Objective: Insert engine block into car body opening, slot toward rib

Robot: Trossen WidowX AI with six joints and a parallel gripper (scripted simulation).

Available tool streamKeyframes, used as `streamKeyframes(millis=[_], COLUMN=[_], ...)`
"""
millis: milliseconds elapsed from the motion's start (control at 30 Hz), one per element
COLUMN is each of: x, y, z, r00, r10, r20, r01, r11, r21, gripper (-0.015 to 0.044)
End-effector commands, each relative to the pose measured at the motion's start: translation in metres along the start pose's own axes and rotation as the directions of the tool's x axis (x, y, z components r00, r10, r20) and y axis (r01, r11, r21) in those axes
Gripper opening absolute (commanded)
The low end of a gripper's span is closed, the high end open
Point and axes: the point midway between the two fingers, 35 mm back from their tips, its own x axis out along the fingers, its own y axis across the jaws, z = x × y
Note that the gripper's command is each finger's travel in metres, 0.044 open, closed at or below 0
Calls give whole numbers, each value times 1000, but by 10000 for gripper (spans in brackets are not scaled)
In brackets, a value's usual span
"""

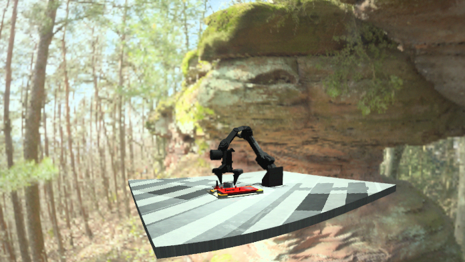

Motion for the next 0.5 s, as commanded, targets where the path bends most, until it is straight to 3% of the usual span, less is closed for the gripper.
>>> streamKeyframes(millis=[0,267,467], x=[6,6,6], y=[1,1,1], z=[-2,-2,-2], r00=[1000,1000,1000], r10=[0,0,0], r20=[-11,-11,-11], r01=[0,0,0], r11=[1000,1000,1000], r21=[-6,-6,-6], gripper=[440,230,190])
